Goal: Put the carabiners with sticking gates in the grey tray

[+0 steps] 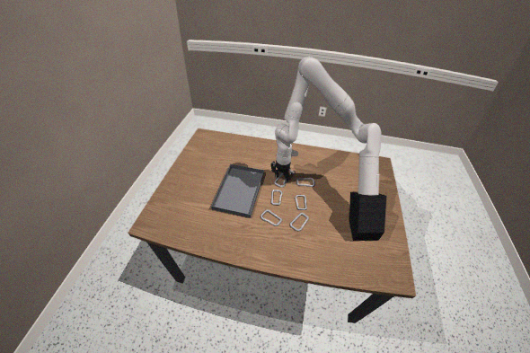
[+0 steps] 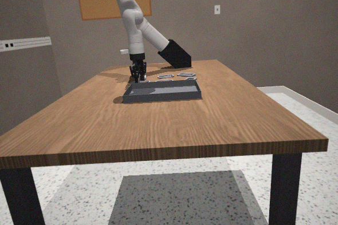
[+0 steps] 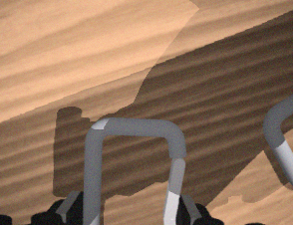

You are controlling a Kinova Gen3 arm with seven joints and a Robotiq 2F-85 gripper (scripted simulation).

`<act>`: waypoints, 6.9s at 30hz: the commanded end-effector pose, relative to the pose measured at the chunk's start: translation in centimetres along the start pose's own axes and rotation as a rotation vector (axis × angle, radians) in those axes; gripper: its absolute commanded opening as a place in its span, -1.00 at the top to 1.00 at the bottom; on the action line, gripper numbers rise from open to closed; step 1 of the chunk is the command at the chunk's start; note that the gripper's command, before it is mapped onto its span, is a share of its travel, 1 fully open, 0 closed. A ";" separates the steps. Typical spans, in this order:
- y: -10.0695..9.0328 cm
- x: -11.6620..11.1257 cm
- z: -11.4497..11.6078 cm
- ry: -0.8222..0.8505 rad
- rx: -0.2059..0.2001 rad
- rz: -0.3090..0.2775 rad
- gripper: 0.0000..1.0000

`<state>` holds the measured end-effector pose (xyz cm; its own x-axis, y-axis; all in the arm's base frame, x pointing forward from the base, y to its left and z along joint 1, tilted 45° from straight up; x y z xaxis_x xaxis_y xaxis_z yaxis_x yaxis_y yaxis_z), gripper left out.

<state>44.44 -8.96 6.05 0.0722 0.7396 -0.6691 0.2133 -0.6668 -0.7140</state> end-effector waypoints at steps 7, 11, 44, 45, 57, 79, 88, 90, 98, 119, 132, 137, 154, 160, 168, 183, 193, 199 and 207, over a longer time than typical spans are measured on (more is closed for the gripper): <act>0.0 0.0 -0.1 0.000 -0.001 0.000 -0.18; -0.1 0.0 0.0 0.000 -0.001 -0.001 -0.18; -0.1 0.1 0.0 0.000 -0.001 -0.001 -0.14; -0.1 0.1 0.0 0.000 -0.001 -0.001 -0.14; -0.1 0.1 0.0 0.000 -0.001 -0.001 -0.14; -0.1 0.1 0.0 -0.001 -0.002 -0.001 -0.10; -0.1 0.1 0.0 -0.001 -0.002 -0.001 -0.10; -0.1 0.1 0.0 -0.001 -0.002 -0.001 -0.10; -0.1 0.1 0.0 -0.001 -0.002 -0.001 -1.00; -0.1 0.1 0.0 -0.001 -0.002 -0.001 -1.00; -0.1 0.1 0.0 -0.001 -0.002 -0.001 -1.00; -0.1 0.1 0.0 -0.001 -0.002 -0.001 -1.00; -0.1 0.1 0.0 -0.001 -0.002 -0.001 -1.00; -0.1 0.1 0.0 -0.001 -0.002 -0.001 -1.00; -7.9 -0.1 -0.3 -0.001 -0.002 -0.001 -1.00; -8.6 0.0 -0.3 0.002 0.001 0.003 -1.00; -8.6 0.0 -0.3 0.002 0.001 0.003 -1.00; -8.6 0.0 -0.3 0.002 0.001 0.003 -1.00; -8.6 0.0 -0.3 0.002 0.001 0.003 -1.00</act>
<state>42.91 -3.32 12.23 0.0750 0.7372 -0.6715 0.2109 -0.6699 -0.7119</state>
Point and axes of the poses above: the point where the finger pads meet when closed, its own y axis out along the fingers, its own z axis across the jaws, x = y × z, the point moved 2 cm from there along -y, back along the fingers, and after that the axes turned 13 degrees about -y, right-handed, at the moved point
